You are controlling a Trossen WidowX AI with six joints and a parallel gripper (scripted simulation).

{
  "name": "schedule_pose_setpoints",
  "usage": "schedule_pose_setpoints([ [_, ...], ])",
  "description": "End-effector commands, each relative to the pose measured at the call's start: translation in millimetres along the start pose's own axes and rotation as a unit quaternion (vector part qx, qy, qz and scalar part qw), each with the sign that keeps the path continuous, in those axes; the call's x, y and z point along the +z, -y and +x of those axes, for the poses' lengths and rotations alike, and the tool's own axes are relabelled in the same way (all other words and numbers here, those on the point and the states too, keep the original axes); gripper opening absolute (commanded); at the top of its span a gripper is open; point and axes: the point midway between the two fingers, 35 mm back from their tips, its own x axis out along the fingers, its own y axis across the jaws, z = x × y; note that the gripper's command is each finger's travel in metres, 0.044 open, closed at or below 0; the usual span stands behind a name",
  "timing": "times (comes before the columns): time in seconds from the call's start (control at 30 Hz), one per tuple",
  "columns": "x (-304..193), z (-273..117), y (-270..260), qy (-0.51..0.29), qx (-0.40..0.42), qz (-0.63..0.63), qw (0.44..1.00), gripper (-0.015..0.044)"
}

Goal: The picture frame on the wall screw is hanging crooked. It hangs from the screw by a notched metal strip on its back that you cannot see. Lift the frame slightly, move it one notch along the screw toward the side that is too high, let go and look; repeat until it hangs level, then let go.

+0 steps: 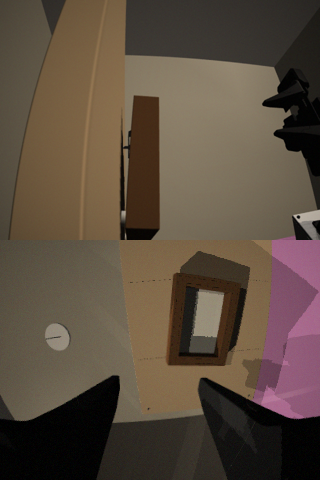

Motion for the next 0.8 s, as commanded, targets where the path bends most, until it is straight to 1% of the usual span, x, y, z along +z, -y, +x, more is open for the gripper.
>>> schedule_pose_setpoints([
  [0.0,0.3,0.0,0.7,0.000,-0.002,0.003,1.000,0.0260],
  [0.33,0.3,1.0,0.0,0.000,0.000,0.000,1.000,0.0260],
  [0.53,7.3,34.8,7.9,-0.002,0.000,0.000,1.000,0.0260],
  [0.77,9.5,68.9,37.6,-0.004,0.001,0.002,1.000,0.0260],
])
